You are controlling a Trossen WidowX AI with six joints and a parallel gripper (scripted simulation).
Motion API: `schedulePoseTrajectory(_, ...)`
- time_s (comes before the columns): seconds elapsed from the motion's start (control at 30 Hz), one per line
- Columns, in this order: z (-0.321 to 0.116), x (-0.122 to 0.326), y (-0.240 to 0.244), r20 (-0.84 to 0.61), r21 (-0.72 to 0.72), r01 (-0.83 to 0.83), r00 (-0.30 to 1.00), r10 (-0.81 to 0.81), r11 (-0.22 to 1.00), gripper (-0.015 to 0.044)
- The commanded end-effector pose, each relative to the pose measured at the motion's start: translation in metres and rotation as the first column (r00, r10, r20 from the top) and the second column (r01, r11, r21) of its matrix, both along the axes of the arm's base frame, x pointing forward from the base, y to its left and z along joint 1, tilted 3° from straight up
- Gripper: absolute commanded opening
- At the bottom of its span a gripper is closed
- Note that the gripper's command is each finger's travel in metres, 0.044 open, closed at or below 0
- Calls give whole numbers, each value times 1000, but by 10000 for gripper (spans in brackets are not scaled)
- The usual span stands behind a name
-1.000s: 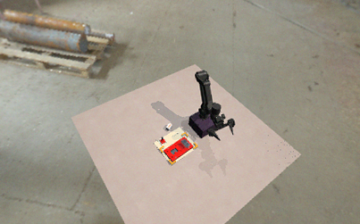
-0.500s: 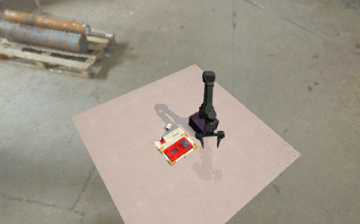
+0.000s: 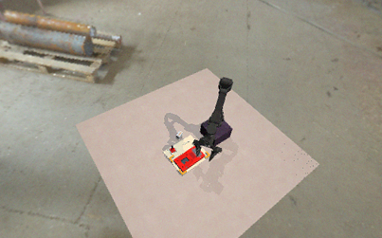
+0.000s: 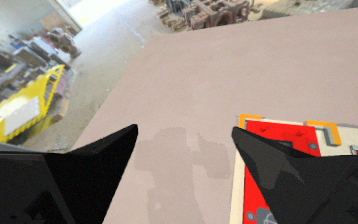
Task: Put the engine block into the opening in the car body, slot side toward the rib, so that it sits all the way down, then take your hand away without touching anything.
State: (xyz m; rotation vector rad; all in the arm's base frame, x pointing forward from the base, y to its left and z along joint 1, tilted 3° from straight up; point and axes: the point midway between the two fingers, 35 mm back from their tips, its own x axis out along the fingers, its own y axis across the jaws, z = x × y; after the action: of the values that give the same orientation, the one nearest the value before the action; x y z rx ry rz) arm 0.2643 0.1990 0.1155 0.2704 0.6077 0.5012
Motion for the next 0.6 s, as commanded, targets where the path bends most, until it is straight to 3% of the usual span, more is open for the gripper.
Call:
schedulePoseTrajectory(0.0,-6,17,-19,-66,-14,84,994,-85,996,440)
schedulePoseTrajectory(0.57,-40,56,-134,-359,-157,443,807,-469,883,440)
